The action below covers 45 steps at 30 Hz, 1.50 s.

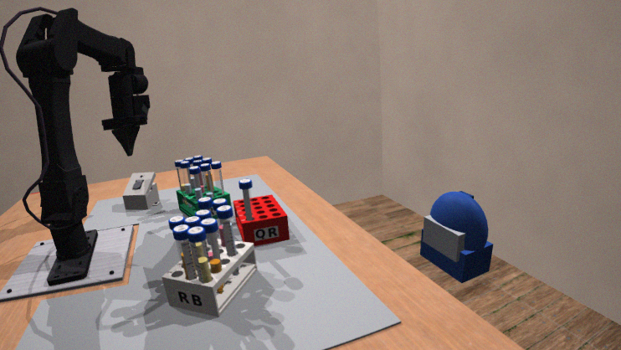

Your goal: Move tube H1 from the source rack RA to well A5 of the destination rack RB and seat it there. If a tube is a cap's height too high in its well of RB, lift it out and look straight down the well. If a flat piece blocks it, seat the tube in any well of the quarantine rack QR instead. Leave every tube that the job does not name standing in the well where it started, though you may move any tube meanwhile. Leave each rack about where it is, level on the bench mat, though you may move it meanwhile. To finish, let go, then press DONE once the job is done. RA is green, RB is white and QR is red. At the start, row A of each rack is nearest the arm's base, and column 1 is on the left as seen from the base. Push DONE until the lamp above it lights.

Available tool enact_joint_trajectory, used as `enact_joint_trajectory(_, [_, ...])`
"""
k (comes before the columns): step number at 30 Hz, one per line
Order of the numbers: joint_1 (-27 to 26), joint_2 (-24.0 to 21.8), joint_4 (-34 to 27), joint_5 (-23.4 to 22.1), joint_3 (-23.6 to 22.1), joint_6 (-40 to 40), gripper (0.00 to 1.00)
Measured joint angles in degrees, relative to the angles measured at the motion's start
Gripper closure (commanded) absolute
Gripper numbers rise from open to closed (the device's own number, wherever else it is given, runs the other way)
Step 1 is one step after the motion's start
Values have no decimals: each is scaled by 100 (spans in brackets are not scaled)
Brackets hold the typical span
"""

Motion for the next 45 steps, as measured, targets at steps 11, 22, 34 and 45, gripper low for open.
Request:
enact_joint_trajectory(11, [-28, 72, 450, 0, -361, -4, 100])
enact_joint_trajectory(22, [-31, 155, 942, 0, -826, -4, 100])
enact_joint_trajectory(34, [-31, 234, 1434, 0, -1202, -4, 100])
enact_joint_trajectory(45, [-31, 240, 1650, 0, -1285, 2, 100])
